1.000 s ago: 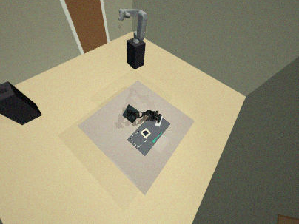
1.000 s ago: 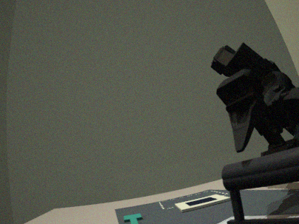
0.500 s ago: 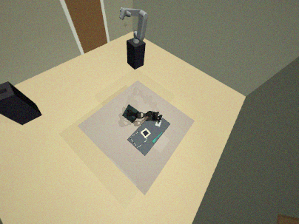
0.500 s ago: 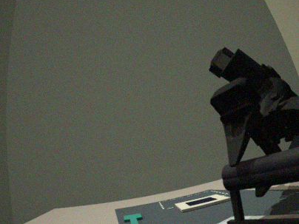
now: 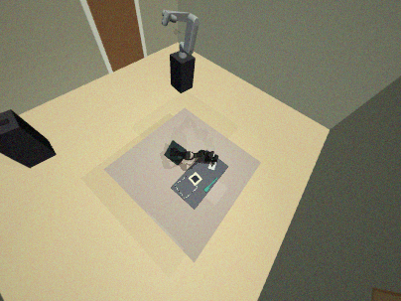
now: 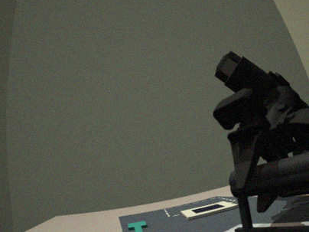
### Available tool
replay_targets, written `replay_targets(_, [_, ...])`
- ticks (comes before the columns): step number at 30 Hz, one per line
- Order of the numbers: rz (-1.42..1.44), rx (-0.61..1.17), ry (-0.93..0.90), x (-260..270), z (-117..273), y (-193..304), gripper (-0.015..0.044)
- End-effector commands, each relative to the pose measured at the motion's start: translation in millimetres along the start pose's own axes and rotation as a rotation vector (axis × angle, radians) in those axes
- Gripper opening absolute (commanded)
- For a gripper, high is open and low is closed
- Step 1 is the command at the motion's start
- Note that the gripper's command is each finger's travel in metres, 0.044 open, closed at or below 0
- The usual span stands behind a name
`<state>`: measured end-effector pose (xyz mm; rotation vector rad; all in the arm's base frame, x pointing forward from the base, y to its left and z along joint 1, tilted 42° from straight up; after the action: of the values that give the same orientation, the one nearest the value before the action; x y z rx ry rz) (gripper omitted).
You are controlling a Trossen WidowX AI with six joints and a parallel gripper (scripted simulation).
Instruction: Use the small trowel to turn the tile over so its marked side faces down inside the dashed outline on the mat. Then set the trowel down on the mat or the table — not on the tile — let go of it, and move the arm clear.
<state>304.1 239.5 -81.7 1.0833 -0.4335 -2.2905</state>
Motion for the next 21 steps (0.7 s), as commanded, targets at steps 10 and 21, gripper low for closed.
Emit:
replay_targets(10, [0.009,-0.004,-0.003,1.7,-1.4,-0.8,0.0095])
replay_targets(21, [0.009,-0.004,-0.003,1.7,-1.4,-0.8,0.0022])
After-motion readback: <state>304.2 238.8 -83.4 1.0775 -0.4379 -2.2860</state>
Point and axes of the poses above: the point midway between the two fingers, 35 mm back from their tips, its own z axis back along the fingers, its own x axis across the jaws, y = z × x, the point moved 9 cm from there along z, back along the fingers, and after that the axes turned 13 degrees about -z, right-handed, at the moved point
